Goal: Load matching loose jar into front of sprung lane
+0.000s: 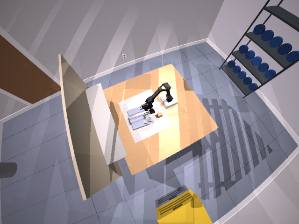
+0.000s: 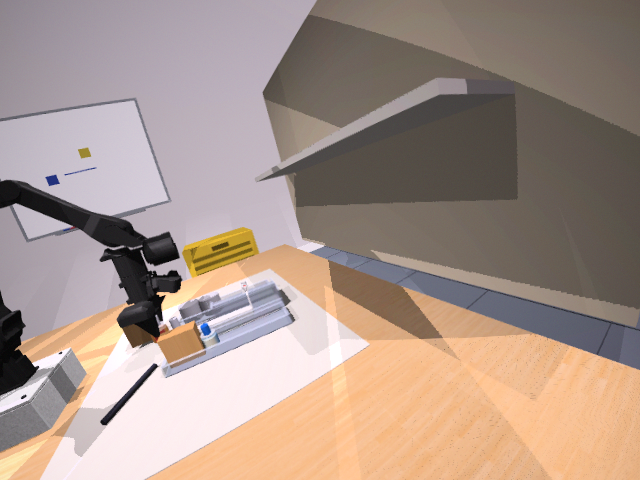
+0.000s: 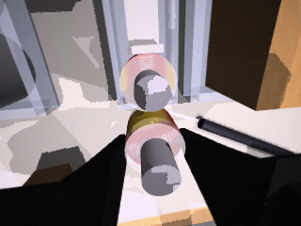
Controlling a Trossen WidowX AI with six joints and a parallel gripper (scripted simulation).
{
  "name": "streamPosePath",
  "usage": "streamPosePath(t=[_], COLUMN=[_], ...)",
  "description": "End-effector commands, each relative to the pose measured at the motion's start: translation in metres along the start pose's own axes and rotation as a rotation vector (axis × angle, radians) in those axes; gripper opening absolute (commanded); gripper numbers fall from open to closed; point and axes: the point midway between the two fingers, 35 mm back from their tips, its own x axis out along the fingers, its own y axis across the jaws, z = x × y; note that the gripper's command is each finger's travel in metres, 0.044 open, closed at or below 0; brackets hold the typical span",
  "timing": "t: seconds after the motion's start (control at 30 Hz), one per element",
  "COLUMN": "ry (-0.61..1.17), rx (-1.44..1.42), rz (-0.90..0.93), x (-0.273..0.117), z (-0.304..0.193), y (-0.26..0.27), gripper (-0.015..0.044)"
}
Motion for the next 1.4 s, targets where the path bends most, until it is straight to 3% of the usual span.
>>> streamPosePath(t=[0.0, 1.37], ry=[-0.025, -0.026], rx=[0.003, 0.003], rz=[0.001, 0.001], x=[-0.003, -0.004], z=[0.01, 0.03], y=[0.0, 0.0], gripper=[0.0, 0.0])
